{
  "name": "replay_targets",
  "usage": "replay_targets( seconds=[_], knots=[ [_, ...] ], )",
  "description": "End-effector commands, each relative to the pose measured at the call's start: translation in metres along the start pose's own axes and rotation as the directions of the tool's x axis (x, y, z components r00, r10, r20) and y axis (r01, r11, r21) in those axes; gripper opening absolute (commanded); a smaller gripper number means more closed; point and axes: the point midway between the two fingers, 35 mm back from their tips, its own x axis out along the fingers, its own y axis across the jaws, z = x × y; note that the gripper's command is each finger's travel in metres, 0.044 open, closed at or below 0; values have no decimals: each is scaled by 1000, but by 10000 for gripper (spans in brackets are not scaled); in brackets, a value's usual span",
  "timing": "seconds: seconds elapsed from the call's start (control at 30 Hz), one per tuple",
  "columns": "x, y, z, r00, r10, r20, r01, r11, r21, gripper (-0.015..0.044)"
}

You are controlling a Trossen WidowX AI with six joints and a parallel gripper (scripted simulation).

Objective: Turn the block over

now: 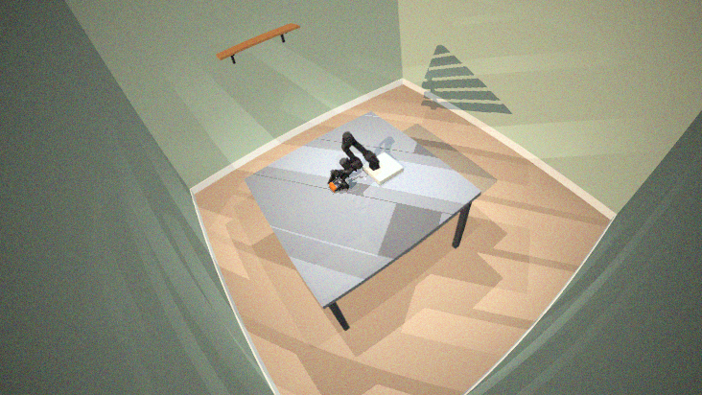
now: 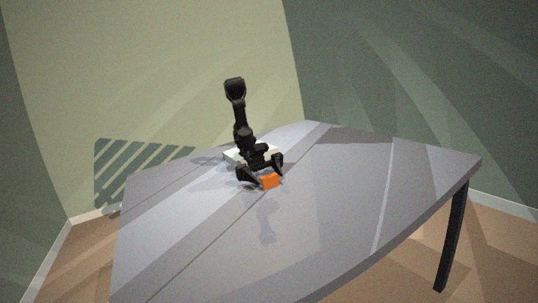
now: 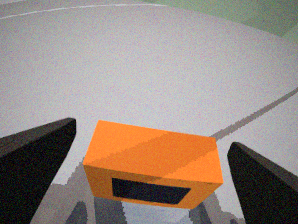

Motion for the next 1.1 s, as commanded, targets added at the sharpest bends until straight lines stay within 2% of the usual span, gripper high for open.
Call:
replay_targets(
  seconds=[0.0, 0.47, 0.73, 0.9, 1.07],
  knots=[
    [0, 1, 0, 1000, 3, 2, -3, 1000, 2, 440],
    [1, 0, 0, 1000, 3, -3, -3, 1000, 3, 440],
    [18, -7, 12, 975, 1, -220, 2, 1000, 12, 440],
    [4, -7, 35, 935, 1, -355, 2, 1000, 9, 440],
    [-11, -6, 56, 918, -4, -397, 3, 1000, -2, 440]
  ],
)
